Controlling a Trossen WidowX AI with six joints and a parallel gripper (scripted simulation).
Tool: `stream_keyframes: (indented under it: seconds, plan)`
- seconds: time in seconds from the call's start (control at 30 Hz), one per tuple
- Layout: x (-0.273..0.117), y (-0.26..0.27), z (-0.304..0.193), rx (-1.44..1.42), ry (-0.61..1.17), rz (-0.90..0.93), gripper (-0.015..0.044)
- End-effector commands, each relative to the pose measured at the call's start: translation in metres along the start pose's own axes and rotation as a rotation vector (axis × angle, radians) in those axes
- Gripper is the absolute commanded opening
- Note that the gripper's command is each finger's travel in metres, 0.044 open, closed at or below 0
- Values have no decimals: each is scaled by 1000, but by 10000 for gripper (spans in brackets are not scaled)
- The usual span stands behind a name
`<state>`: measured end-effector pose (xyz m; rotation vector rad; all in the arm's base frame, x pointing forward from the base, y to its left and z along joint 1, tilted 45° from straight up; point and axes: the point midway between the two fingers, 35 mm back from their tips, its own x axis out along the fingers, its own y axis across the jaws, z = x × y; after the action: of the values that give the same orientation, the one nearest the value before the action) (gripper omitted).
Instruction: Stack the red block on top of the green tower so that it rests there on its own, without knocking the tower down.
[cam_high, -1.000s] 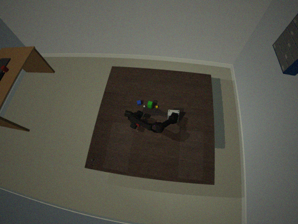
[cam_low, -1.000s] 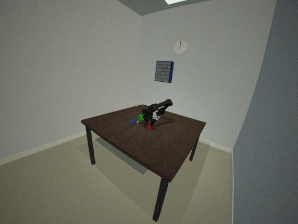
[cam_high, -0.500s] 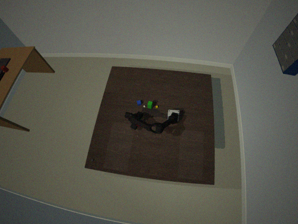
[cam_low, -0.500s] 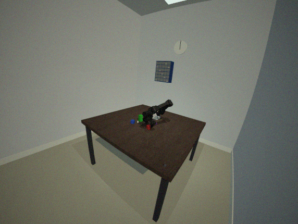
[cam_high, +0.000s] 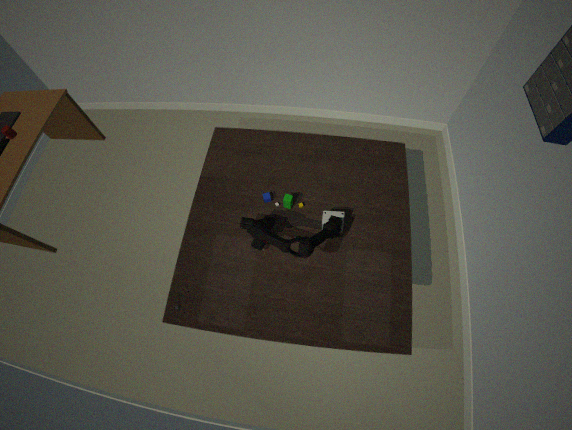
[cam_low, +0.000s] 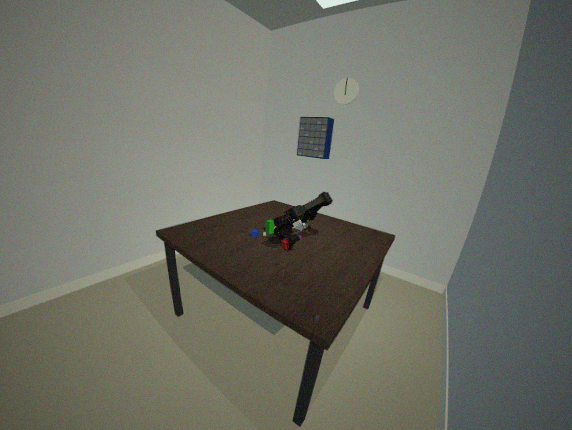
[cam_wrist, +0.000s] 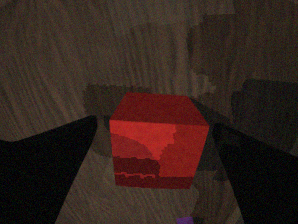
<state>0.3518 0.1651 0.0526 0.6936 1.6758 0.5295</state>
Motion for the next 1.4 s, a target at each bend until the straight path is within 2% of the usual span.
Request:
stream_keyframes:
  seconds: [0.0,0.23,0.57,0.77,0.93,1.37]
  plan:
    - [1,0,0,6,1,4,440]
    - [1,0,0,6,1,4,440]
    - [1,0,0,6,1,4,177]
    - [1,0,0,6,1,4,138]
    - [-15,0,0,6,1,3,6]
    - [-81,-1,0,7,1,0,0]
